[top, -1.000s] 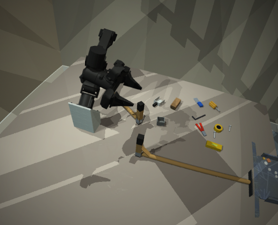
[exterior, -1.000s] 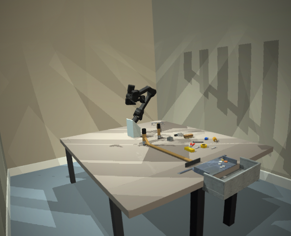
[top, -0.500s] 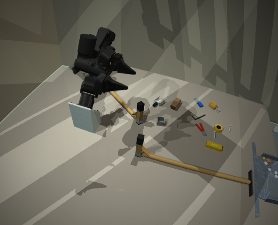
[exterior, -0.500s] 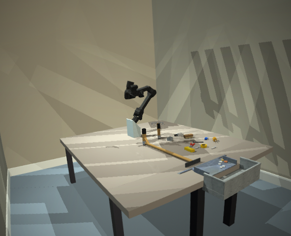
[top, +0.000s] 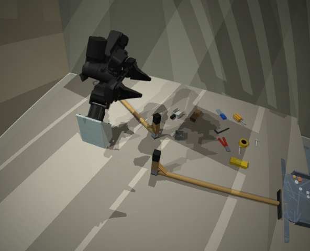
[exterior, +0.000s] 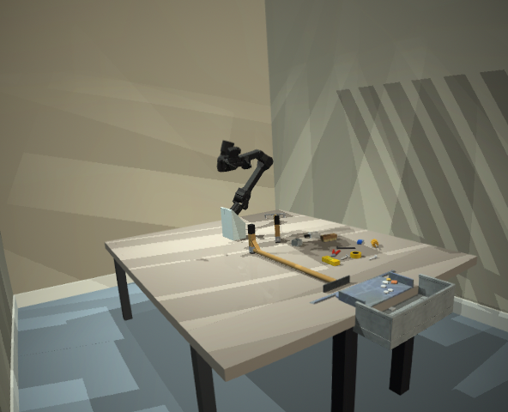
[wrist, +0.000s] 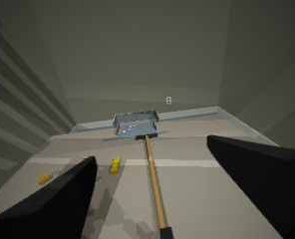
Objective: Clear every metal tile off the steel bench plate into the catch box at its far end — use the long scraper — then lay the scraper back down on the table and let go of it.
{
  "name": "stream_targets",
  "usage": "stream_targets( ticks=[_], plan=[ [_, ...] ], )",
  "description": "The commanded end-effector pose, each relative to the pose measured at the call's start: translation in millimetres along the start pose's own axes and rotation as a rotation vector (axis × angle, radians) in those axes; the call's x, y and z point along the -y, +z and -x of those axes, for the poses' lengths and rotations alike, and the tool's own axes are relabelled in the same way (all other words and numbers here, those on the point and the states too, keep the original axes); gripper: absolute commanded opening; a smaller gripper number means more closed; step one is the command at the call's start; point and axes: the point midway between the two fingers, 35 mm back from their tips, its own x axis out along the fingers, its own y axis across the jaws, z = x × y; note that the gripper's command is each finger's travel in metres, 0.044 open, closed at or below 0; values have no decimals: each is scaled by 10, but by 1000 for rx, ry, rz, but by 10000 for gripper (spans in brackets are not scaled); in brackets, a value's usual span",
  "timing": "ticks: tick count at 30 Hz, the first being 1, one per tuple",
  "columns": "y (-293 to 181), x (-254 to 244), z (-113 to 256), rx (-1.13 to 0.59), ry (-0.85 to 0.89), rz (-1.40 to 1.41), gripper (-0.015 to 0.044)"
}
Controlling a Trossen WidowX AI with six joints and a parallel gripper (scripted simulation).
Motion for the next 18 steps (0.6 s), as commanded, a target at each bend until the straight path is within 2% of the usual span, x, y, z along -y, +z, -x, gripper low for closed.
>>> stream_targets(
  ticks=[1, 18],
  plan=[
    [6, -10, 1, 0, 4, -1, 440],
    [-16, -2, -24, -6, 4, -4, 440]
  ],
)
